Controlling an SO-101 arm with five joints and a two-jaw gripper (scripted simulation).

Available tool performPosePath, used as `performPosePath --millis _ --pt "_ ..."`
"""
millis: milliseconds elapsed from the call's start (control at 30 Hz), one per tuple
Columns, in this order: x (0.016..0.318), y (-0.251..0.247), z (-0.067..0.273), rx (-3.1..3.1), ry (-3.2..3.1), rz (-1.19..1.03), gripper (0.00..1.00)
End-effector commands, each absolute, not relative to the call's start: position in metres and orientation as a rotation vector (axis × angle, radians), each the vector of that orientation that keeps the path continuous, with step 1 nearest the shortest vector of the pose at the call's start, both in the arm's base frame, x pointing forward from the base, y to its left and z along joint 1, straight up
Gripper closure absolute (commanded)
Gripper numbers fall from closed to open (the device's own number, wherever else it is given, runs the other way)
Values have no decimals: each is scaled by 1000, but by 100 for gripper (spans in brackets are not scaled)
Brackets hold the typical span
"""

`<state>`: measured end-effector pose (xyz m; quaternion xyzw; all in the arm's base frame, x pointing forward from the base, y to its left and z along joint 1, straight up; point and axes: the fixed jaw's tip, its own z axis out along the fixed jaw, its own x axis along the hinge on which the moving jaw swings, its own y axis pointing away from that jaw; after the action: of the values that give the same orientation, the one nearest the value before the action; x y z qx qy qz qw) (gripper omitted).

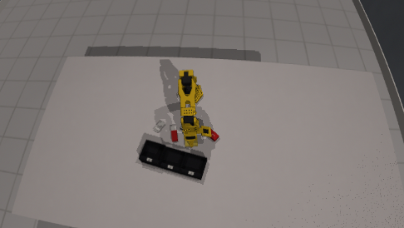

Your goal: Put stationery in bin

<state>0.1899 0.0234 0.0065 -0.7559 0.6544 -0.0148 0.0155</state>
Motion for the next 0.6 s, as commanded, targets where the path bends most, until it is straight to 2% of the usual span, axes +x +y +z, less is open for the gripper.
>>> performPosePath --millis 0,567 --pt "192 23 8 -2348 2024 -58 100" --pt "192 23 11 -2348 2024 -58 100"
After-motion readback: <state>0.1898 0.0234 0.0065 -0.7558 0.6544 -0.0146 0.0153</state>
